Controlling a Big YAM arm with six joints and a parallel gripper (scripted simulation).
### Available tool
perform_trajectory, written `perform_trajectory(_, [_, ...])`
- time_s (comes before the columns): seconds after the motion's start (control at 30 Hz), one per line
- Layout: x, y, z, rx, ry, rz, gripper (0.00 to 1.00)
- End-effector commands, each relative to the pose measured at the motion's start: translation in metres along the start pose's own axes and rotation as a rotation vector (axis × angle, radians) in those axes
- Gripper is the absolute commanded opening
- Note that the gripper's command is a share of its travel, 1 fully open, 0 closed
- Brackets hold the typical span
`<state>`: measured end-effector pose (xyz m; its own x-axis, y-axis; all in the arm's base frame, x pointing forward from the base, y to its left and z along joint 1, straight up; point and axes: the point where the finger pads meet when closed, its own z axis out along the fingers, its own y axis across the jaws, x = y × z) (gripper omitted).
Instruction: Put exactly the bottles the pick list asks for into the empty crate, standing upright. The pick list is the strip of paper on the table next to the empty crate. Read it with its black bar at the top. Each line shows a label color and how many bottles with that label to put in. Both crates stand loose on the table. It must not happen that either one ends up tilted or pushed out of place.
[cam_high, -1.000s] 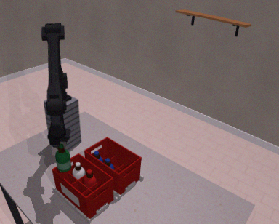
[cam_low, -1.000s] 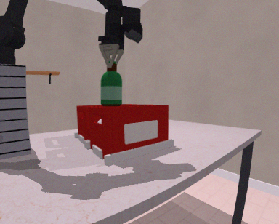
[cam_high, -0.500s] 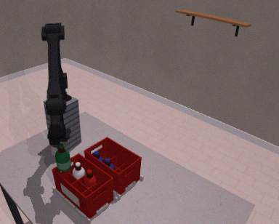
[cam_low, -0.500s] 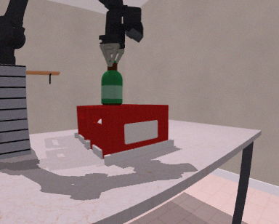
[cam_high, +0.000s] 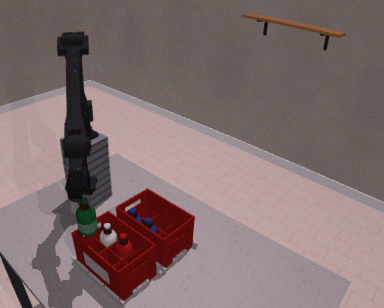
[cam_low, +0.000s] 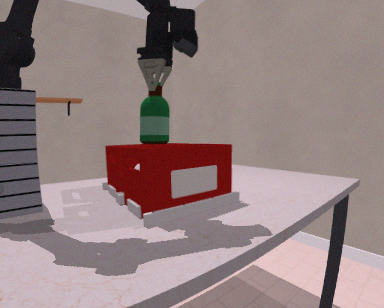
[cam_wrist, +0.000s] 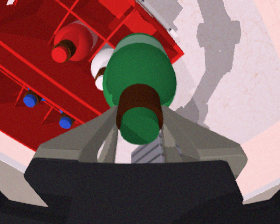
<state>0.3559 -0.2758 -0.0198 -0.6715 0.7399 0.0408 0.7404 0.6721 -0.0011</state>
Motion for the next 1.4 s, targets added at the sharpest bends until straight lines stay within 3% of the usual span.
perform_trajectory(0.0, [-0.037, 0.001, -0.049, -0.016, -0.109, -0.008, 0.00])
perform_trajectory(1.0, [-0.038, 0.001, -0.051, -0.016, -0.110, -0.008, 0.00])
perform_trajectory(1.07, [-0.036, 0.015, -0.051, -0.018, -0.109, -0.010, 0.00])
perform_trajectory(1.37, [-0.034, 0.029, -0.051, -0.020, -0.109, -0.006, 0.00])
